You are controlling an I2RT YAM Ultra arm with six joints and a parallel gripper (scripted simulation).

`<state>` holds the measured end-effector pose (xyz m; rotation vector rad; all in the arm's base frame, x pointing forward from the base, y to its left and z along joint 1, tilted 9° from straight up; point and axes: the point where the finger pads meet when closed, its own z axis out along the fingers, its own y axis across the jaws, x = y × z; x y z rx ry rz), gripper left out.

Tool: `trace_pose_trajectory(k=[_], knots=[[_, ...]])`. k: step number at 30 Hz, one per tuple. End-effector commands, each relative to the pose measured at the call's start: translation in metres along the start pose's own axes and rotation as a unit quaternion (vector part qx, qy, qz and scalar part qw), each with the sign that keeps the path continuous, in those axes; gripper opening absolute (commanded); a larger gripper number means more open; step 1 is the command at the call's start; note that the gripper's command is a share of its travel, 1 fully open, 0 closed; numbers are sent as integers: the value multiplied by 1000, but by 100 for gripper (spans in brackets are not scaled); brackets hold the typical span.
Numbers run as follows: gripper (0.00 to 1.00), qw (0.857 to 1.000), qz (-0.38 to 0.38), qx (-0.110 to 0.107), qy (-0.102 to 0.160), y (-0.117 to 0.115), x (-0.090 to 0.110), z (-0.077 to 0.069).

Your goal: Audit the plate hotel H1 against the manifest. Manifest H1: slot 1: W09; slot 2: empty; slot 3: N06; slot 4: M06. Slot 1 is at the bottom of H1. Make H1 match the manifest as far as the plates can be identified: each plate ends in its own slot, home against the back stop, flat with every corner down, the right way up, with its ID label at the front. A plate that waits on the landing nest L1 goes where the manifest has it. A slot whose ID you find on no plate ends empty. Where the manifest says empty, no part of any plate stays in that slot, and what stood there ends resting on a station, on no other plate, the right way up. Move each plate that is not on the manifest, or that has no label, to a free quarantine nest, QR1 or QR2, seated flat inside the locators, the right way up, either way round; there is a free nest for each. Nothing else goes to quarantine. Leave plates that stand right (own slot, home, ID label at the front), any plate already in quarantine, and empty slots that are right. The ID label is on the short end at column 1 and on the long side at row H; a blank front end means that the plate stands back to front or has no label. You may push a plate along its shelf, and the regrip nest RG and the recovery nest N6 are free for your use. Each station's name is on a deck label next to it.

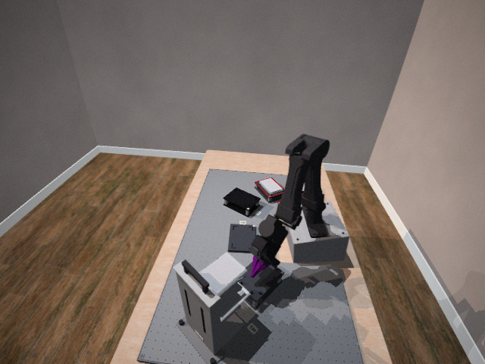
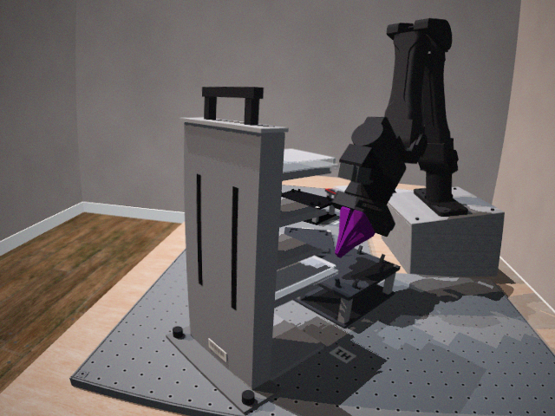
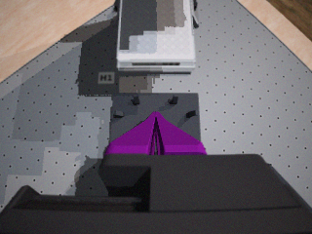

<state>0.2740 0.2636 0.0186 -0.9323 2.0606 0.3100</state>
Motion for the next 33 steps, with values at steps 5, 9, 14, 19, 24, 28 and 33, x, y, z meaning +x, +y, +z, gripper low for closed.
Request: trace_pose_trajectory(k=[5,9,14,19,24,28,33], knots=[[0,1000,0,1,-11,0,-12,3],[0,1000,0,1,-11,0,-13,5],[0,1000,0,1,-11,0,-15,6],[0,1000,0,1,-11,0,-17,8],[0,1000,0,1,-11,0,-20,11],[0,1000,0,1,-11,0,-21,12],[0,1000,0,1,-11,0,-23,14]])
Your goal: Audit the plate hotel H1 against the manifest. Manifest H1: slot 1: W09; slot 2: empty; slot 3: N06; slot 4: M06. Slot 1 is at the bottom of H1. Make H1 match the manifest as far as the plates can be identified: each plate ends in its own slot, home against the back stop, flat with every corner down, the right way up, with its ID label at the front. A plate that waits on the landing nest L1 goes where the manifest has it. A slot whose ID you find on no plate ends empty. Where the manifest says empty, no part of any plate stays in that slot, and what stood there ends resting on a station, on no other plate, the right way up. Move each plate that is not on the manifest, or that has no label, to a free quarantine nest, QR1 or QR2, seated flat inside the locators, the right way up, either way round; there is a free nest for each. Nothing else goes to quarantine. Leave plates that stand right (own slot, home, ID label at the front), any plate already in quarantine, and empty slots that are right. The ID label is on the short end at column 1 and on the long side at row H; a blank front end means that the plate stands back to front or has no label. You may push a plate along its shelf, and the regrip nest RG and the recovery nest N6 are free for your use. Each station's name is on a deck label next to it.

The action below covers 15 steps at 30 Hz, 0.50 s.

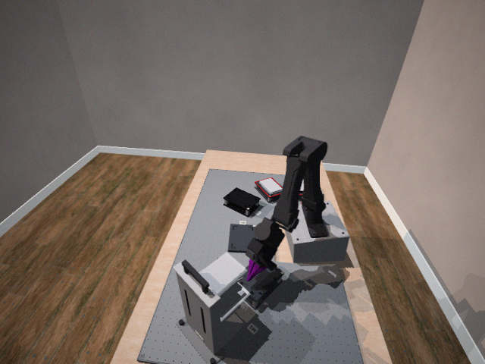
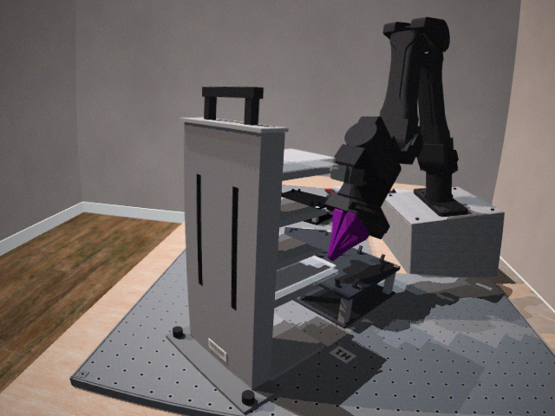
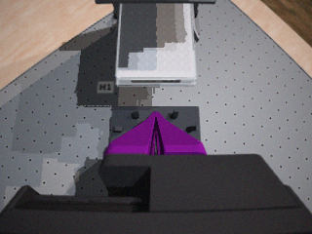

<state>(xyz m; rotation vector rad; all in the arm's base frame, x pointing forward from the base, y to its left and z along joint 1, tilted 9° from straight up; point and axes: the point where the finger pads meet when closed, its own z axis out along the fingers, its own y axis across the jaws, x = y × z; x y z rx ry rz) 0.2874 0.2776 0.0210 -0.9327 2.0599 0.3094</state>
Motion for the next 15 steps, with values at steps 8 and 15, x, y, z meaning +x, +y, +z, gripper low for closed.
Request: trace_pose_trajectory(k=[8,15], knots=[[0,1000,0,0,-11,0,-13,4],[0,1000,0,0,-11,0,-16,6]])
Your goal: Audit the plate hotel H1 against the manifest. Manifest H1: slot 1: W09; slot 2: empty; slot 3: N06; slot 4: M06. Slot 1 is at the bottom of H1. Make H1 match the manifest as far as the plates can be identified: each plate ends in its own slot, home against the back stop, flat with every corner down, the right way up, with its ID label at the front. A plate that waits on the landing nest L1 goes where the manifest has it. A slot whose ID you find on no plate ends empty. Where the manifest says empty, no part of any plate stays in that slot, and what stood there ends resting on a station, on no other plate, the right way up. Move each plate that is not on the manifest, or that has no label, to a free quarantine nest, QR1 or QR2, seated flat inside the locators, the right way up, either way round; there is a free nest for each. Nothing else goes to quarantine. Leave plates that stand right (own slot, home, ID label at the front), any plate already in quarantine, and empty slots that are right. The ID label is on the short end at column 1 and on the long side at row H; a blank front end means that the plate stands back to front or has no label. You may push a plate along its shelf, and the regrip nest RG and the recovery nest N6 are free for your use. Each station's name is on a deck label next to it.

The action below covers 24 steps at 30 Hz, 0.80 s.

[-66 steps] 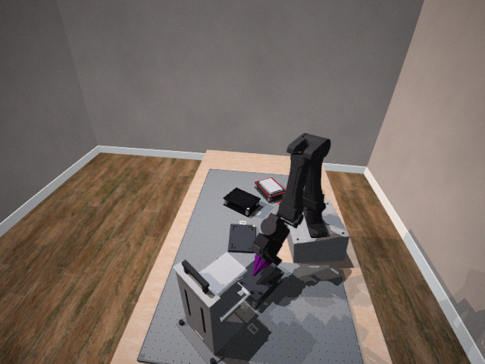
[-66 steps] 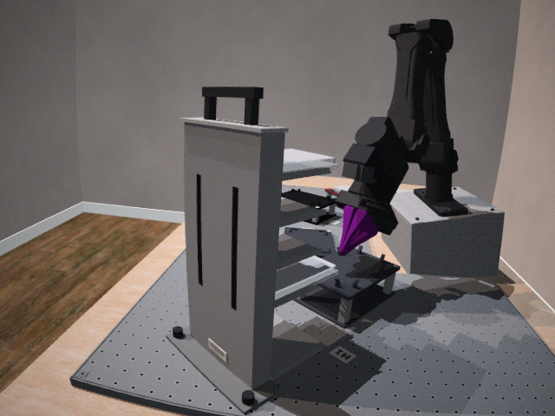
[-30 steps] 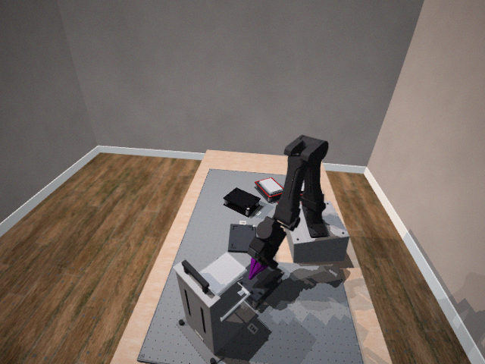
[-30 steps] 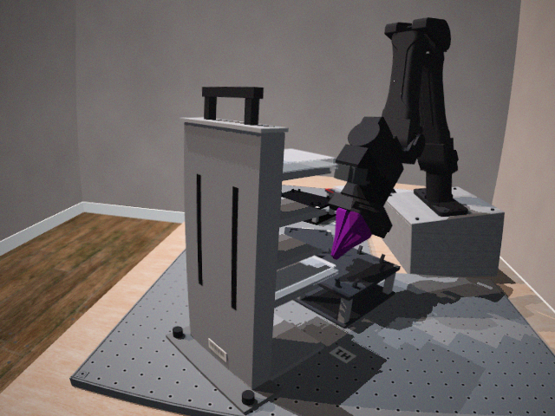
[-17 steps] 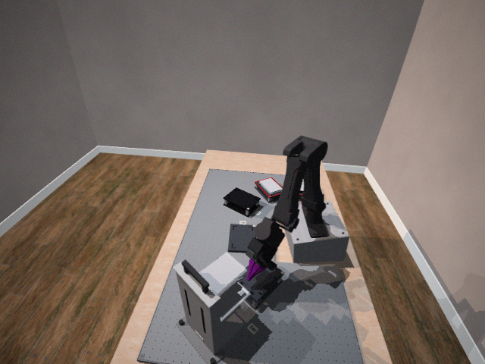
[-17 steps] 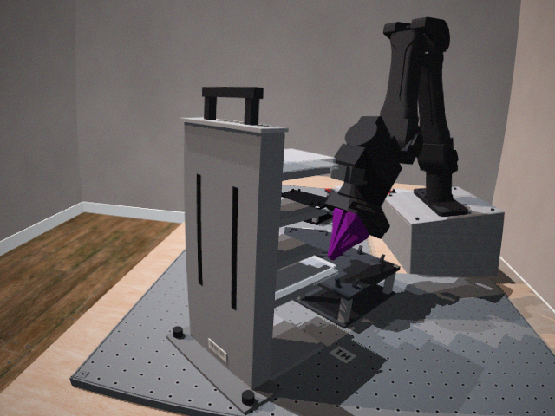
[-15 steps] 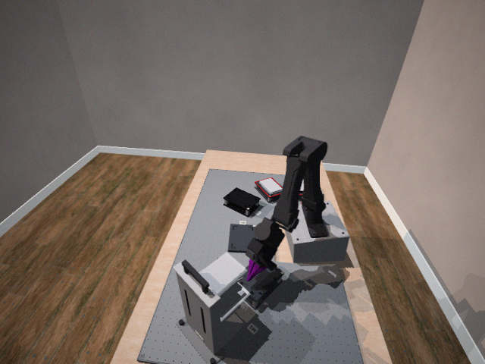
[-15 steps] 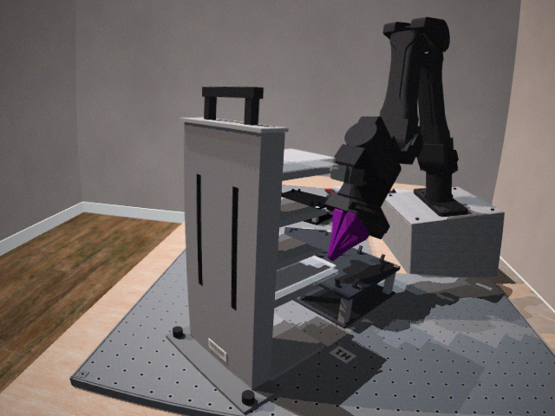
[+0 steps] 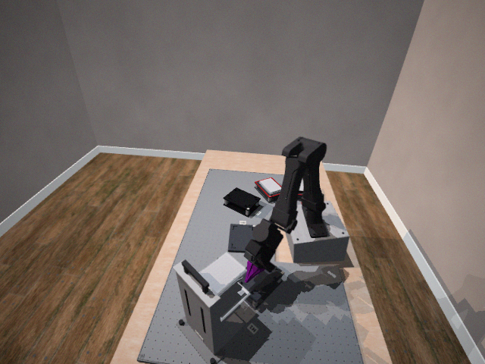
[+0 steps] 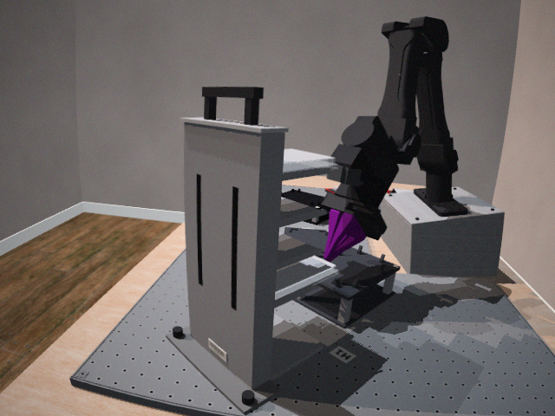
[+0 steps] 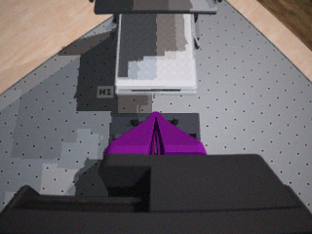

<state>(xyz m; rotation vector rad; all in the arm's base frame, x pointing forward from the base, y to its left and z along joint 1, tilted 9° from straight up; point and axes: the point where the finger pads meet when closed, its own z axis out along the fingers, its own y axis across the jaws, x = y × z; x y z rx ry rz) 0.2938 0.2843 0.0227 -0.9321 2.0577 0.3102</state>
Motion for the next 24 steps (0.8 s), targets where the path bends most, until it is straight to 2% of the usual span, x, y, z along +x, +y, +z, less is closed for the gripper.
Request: trace_pose_trajectory(k=[1,24], knots=[[0,1000,0,0,-10,0,-9,0],[0,1000,0,0,-10,0,-19,10]])
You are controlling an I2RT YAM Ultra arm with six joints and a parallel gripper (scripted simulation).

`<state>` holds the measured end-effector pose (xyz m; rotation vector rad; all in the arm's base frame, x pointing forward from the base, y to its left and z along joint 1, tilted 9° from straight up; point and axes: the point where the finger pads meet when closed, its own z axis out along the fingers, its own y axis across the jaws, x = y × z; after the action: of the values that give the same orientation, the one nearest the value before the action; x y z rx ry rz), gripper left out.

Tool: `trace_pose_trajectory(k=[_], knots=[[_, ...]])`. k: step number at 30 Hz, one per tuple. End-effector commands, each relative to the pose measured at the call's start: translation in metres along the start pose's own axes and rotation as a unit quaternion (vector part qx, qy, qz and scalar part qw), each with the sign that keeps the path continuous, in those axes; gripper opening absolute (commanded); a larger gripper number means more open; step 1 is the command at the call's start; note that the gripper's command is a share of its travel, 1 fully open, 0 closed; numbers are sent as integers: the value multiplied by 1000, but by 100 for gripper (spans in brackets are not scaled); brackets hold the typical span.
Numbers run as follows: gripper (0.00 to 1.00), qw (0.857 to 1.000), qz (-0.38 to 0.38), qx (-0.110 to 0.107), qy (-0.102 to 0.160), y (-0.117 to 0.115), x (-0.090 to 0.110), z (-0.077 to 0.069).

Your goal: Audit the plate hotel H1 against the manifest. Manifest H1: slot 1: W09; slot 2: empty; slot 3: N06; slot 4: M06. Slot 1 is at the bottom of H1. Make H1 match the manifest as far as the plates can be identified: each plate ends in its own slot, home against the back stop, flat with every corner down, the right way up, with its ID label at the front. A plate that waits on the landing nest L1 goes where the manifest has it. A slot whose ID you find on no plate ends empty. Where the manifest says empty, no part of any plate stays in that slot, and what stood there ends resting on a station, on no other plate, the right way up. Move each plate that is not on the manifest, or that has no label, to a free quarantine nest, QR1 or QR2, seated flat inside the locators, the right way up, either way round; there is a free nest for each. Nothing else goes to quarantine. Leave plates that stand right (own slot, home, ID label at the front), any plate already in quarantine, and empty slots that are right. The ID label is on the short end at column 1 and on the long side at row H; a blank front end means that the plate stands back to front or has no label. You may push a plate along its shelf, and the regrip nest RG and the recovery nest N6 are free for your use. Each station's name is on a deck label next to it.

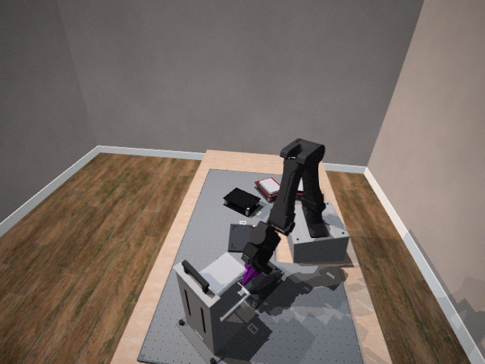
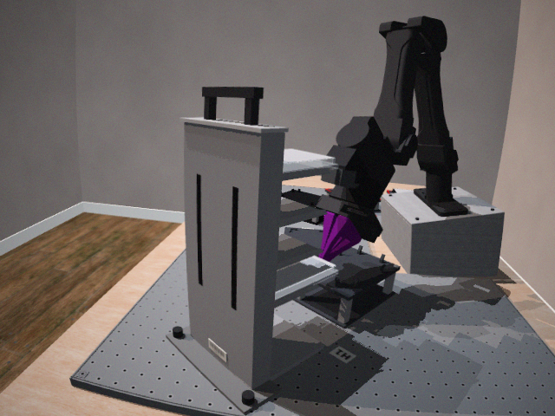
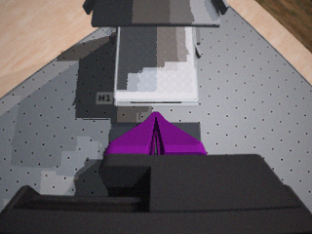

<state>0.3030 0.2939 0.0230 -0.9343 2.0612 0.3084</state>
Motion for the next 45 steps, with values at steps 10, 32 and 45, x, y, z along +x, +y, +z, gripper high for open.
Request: trace_pose_trajectory(k=[10,32,45], knots=[[0,1000,1,1,-12,0,-14,4],[0,1000,1,1,-13,0,-24,13],[0,1000,1,1,-13,0,-29,18]])
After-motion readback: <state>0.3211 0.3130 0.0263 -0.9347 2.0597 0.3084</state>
